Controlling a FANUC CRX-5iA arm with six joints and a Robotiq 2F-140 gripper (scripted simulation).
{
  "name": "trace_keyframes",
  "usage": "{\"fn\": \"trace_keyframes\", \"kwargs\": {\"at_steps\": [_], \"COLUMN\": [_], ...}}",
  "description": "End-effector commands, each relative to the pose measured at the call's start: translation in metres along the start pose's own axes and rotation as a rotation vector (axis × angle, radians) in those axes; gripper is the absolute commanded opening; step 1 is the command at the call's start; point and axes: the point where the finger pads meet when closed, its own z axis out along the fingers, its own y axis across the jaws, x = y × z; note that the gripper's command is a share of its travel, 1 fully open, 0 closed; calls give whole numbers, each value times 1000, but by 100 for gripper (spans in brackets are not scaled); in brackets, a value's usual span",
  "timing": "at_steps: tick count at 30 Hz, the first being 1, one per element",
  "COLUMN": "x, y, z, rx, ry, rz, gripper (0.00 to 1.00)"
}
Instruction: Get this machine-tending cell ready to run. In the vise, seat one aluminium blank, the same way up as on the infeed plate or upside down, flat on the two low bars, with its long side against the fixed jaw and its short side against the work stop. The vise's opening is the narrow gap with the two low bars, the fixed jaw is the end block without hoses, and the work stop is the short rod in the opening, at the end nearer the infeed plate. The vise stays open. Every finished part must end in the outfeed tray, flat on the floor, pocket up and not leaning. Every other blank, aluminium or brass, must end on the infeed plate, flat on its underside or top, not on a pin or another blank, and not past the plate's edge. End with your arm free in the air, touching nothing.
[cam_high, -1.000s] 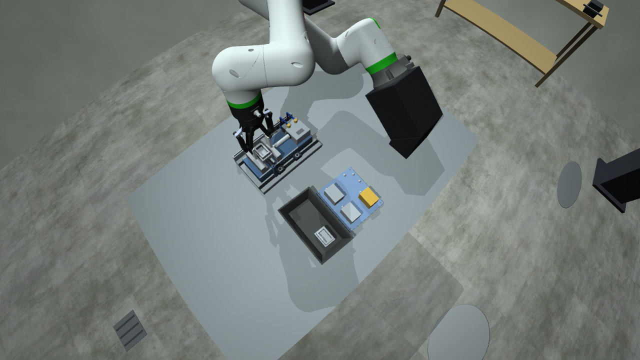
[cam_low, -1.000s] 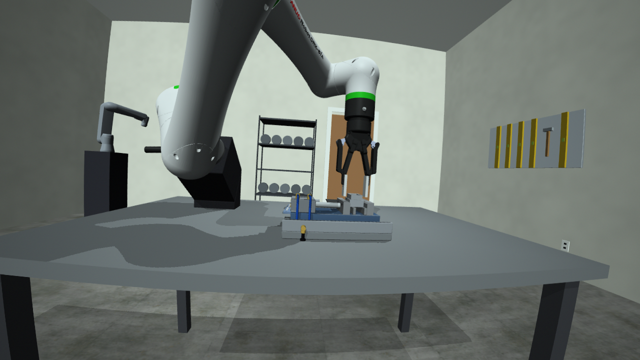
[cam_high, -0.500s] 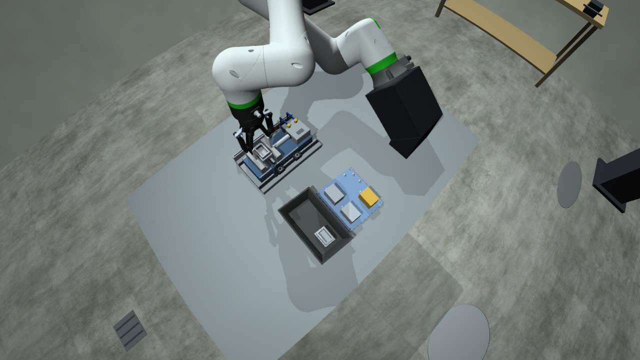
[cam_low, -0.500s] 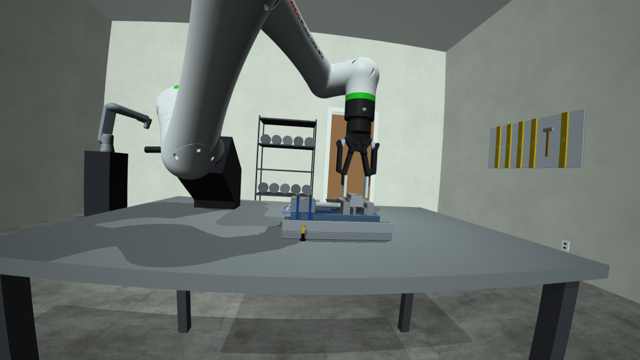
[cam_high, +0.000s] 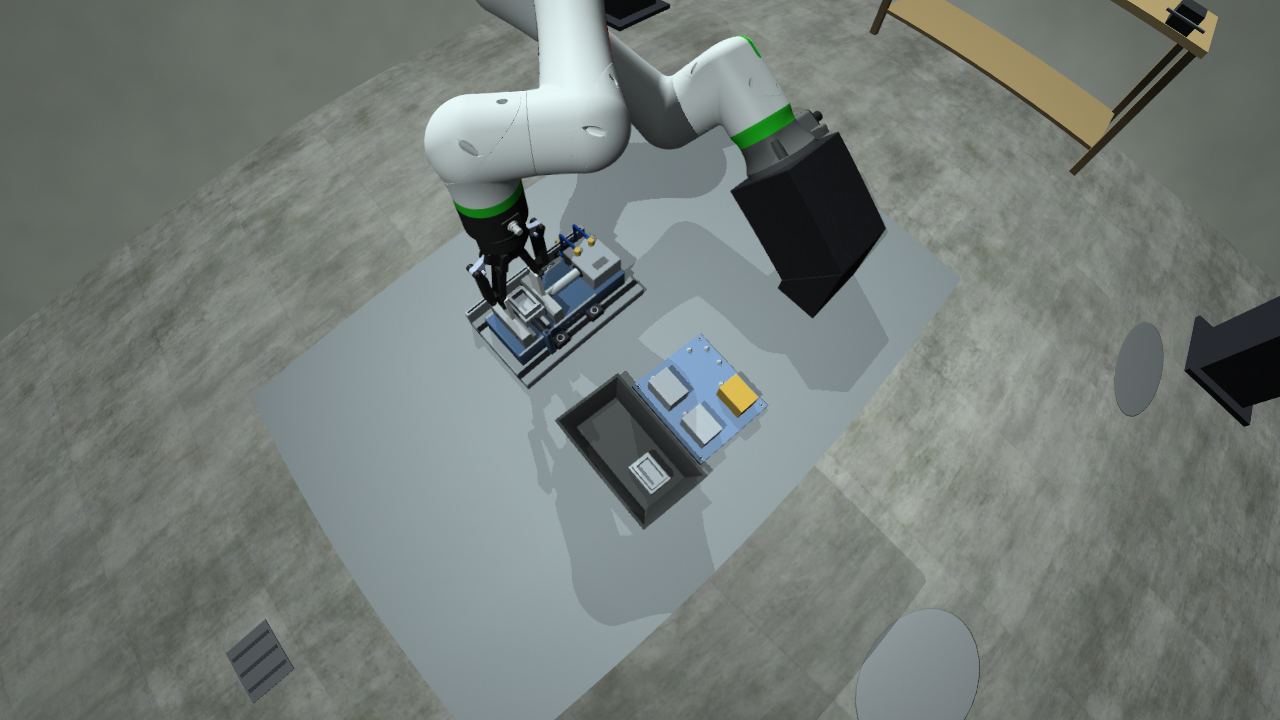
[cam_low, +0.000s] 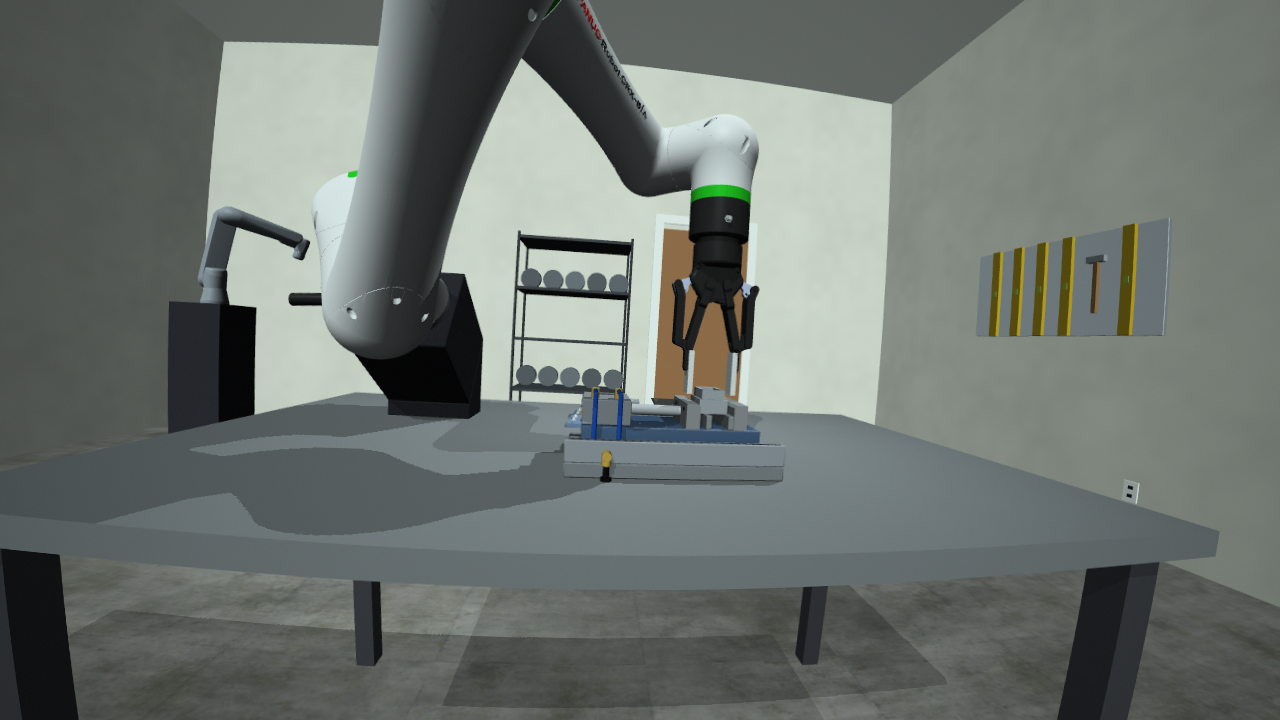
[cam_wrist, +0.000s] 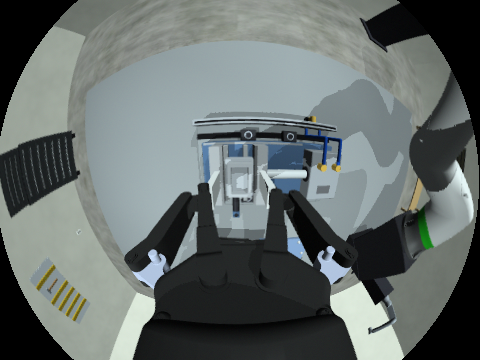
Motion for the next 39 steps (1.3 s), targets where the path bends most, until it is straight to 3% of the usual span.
{"fn": "trace_keyframes", "kwargs": {"at_steps": [1,20,21,39], "x": [0,0,0,0], "y": [0,0,0,0], "z": [0,0,0,0], "rx": [0,0,0,0], "ry": [0,0,0,0], "rz": [0,0,0,0], "gripper": [40,40,0,0]}}
